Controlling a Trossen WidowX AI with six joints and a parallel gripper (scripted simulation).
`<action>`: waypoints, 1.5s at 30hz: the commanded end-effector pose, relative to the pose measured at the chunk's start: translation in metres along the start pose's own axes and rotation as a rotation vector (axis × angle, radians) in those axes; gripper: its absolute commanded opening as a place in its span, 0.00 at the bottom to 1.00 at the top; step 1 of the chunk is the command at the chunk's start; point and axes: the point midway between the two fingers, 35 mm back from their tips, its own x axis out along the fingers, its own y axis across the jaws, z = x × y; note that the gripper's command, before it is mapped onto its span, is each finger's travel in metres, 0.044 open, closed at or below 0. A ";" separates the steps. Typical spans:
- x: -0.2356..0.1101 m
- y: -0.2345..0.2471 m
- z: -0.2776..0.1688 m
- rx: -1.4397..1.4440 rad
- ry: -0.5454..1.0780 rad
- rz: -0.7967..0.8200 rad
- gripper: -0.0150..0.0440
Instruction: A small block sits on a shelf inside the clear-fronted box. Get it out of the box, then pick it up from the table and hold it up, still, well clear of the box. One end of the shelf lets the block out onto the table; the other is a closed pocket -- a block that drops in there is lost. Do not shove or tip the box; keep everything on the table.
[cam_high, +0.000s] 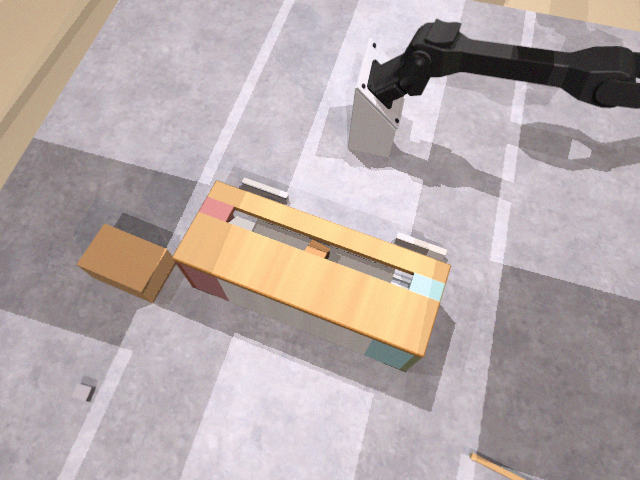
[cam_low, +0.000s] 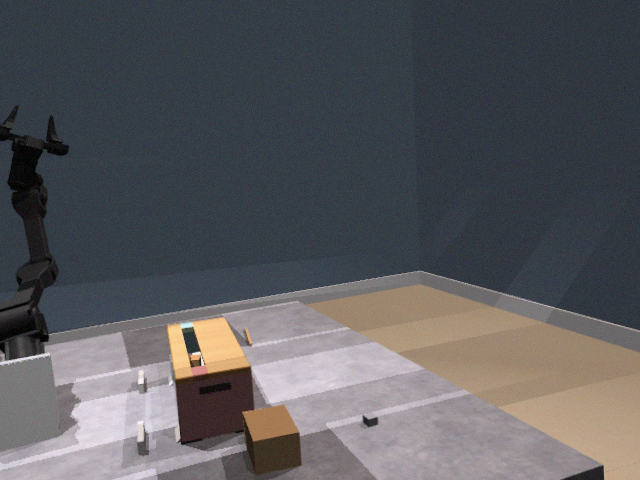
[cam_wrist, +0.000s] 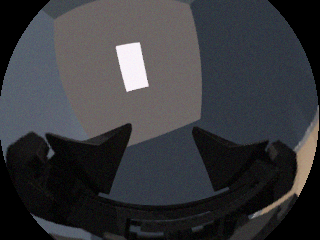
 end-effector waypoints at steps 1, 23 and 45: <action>0.001 0.002 0.002 0.009 -0.006 0.000 0.93; 0.060 0.037 0.254 0.795 -0.650 0.019 0.93; -0.094 -0.140 0.520 1.118 -1.763 0.164 0.93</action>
